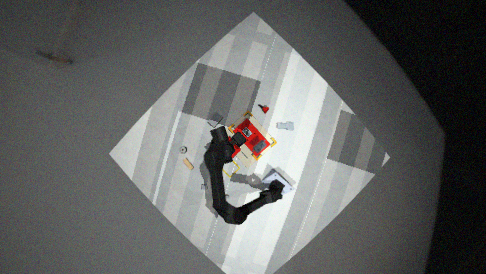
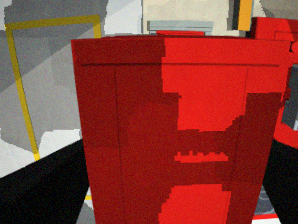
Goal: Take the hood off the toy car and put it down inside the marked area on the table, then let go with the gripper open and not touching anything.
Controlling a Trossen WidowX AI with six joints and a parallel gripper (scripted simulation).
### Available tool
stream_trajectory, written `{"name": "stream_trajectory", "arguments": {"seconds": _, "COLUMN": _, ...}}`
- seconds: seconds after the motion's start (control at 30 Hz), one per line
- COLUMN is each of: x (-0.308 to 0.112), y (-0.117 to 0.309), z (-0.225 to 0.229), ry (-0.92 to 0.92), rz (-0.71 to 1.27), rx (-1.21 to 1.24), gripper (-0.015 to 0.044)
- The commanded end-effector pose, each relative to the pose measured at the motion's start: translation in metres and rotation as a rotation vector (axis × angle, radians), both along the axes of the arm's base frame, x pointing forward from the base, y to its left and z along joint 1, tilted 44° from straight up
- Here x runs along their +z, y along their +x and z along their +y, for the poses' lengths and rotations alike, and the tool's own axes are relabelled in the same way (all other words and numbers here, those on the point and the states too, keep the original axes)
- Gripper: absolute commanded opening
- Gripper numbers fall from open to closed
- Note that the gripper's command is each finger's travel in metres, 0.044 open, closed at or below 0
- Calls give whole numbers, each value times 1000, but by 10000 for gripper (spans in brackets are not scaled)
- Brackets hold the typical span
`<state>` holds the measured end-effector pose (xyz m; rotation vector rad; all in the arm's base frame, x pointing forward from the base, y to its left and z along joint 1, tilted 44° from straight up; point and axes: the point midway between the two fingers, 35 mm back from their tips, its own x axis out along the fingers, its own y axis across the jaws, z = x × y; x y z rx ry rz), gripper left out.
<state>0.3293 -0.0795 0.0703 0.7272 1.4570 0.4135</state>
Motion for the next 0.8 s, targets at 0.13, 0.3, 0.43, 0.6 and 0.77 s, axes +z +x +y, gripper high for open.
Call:
{"name": "stream_trajectory", "arguments": {"seconds": 0.13, "x": 23, "y": -4, "z": 27, "ry": 12, "rz": 9, "rx": -4, "gripper": 0}}
{"name": "stream_trajectory", "arguments": {"seconds": 0.3, "x": 36, "y": -7, "z": 41, "ry": 16, "rz": 7, "rx": -3, "gripper": 0}}
{"name": "stream_trajectory", "arguments": {"seconds": 0.43, "x": 47, "y": -10, "z": 53, "ry": 19, "rz": 6, "rx": -1, "gripper": 0}}
{"name": "stream_trajectory", "arguments": {"seconds": 0.6, "x": 58, "y": -14, "z": 66, "ry": 24, "rz": 5, "rx": 0, "gripper": 0}}
{"name": "stream_trajectory", "arguments": {"seconds": 0.77, "x": 63, "y": -17, "z": 72, "ry": 27, "rz": 5, "rx": 1, "gripper": 0}}
